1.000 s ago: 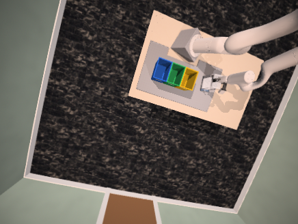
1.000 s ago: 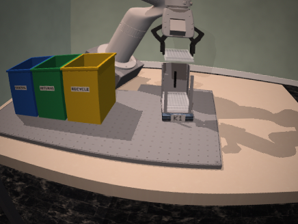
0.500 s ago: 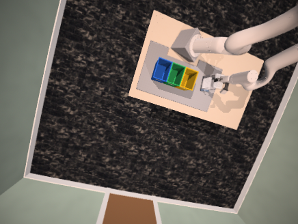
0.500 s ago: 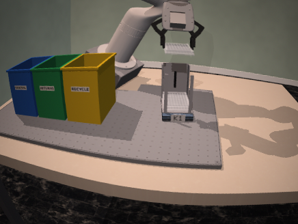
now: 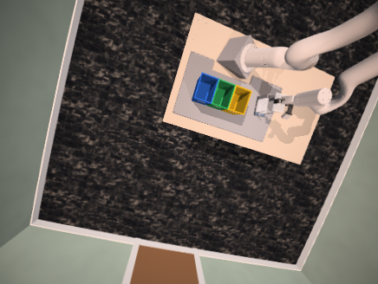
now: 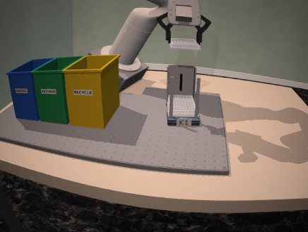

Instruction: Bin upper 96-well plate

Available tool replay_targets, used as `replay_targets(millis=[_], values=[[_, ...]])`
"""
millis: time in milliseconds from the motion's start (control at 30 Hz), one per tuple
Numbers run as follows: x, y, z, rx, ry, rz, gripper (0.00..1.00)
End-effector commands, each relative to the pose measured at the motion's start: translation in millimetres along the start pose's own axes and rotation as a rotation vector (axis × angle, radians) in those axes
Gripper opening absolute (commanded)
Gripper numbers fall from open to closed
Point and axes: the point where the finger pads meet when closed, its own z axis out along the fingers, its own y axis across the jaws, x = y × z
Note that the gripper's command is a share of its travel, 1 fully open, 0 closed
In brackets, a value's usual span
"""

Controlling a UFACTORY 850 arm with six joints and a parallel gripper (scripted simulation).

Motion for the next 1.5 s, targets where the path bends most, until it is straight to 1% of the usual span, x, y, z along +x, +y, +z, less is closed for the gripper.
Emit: replay_targets(millis=[0,100,200,667,833,1167,1233,1467], values=[[0.4,-0.3,-8.6,0.0,0.001,0.0,0.0],[0.4,-0.3,-10.3,0.0,0.001,0.0,0.0],[0.4,-0.3,-15.3,0.0,0.001,-0.001,0.0],[0.4,-0.3,-15.4,0.0,0.001,-0.001,0.0],[0.0,16.4,-14.8,0.0,0.001,0.14,0.0],[-0.7,49.8,-13.8,0.0,0.001,0.14,0.0],[-0.7,49.8,-13.8,0.0,0.001,0.14,0.0],[-1.2,73.2,-13.0,0.0,0.001,0.14,0.0]])
